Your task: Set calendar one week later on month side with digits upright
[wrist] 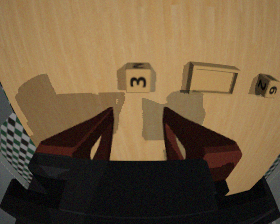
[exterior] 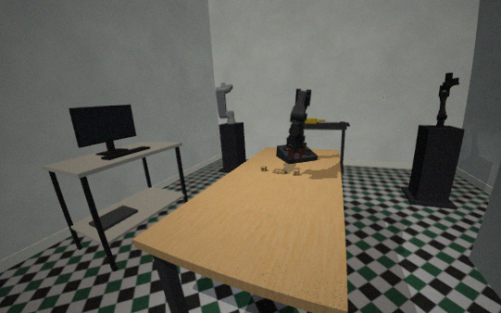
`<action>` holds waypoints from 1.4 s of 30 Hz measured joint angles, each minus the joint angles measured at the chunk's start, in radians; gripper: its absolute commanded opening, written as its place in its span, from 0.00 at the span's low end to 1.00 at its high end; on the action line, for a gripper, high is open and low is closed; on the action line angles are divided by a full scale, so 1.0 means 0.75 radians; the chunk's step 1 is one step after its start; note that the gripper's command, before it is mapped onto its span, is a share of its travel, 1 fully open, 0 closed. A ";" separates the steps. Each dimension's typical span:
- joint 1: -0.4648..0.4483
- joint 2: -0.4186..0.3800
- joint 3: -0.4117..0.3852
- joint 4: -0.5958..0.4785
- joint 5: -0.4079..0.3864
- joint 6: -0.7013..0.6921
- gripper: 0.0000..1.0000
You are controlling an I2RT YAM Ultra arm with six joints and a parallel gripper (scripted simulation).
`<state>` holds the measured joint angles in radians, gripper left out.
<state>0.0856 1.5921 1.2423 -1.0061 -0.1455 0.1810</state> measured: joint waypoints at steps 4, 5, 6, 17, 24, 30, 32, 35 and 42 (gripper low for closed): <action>0.000 0.000 0.000 0.000 0.000 0.000 0.45; 0.000 0.000 0.000 0.000 0.000 0.000 0.45; 0.000 0.000 0.000 0.000 0.000 0.000 0.45; 0.000 0.004 -0.009 0.009 0.001 0.003 0.45; 0.003 0.011 -0.021 0.025 0.002 0.006 0.45; 0.009 0.027 -0.044 0.052 0.003 0.010 0.45; 0.011 0.033 -0.052 0.065 0.003 0.012 0.45; 0.014 0.042 -0.066 0.085 0.003 0.014 0.45; 0.019 0.057 -0.087 0.131 0.005 0.020 0.45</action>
<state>0.0998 1.6348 1.1767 -0.9081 -0.1421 0.1963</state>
